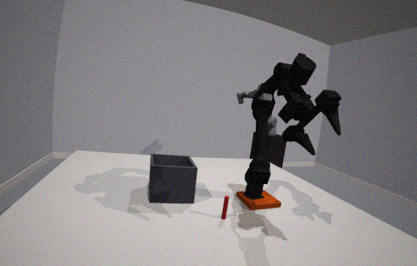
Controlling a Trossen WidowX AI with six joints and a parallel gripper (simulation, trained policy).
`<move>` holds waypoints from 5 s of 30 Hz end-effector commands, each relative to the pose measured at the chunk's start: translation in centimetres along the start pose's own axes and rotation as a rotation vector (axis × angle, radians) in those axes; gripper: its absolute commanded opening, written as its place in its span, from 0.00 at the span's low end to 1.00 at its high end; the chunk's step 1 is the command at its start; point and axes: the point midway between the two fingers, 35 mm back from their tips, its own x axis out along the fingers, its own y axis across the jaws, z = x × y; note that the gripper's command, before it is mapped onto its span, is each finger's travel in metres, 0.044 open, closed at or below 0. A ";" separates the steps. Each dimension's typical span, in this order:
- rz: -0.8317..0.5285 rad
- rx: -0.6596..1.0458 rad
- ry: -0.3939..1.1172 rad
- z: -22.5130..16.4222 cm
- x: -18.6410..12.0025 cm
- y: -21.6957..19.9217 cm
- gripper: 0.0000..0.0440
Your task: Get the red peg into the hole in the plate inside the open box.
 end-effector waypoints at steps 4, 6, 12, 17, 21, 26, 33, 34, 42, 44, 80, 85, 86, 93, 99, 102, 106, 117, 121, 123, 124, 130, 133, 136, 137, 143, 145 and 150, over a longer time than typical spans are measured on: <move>-0.109 0.178 -0.084 3.3 0.3 -3.2 1.00; -0.142 0.234 -0.110 4.2 0.2 -4.2 1.00; -0.238 0.403 -0.186 6.7 -0.2 -7.5 1.00; -0.318 0.546 -0.245 8.4 -0.8 -10.5 1.00; -0.380 0.662 -0.288 9.6 -1.3 -13.0 1.00; -0.450 0.796 -0.331 10.6 -1.9 -16.0 1.00; -0.517 0.934 -0.361 11.5 -2.0 -19.6 1.00; -0.524 0.950 -0.363 11.6 -2.0 -20.0 1.00; -0.568 1.060 -0.375 12.1 -1.2 -23.8 1.00; -0.575 1.082 -0.375 12.1 -1.0 -24.6 1.00; -0.598 1.195 -0.395 13.5 2.1 -32.1 0.01; -0.523 1.180 -0.416 13.9 1.0 -30.8 0.00; -0.509 1.178 -0.418 13.9 0.7 -30.5 0.00; -0.419 1.151 -0.443 14.0 -1.4 -28.7 0.00; -0.356 1.114 -0.482 14.2 -3.8 -27.1 0.00; -0.334 1.092 -0.508 14.3 -5.2 -26.5 0.00; -0.306 1.069 -0.554 14.3 -7.2 -25.8 0.00; -0.281 1.040 -0.697 14.7 -12.8 -25.1 0.00; -0.295 1.047 -0.739 14.9 -14.3 -25.7 0.00; -0.304 1.054 -0.754 15.0 -14.9 -26.1 0.00; -0.309 1.058 -0.761 15.0 -15.2 -26.3 0.00; -0.338 1.087 -0.787 15.3 -16.7 -27.6 0.00; -0.350 1.101 -0.795 15.5 -17.3 -28.3 0.00; -0.359 1.114 -0.801 15.8 -17.9 -28.9 0.00; -0.361 1.118 -0.803 15.9 -18.1 -29.1 0.00; -0.373 1.142 -0.811 16.5 -19.2 -30.4 0.00; -0.376 1.149 -0.813 16.7 -19.5 -30.9 0.00; -0.382 1.164 -0.812 17.2 -20.2 -32.0 0.00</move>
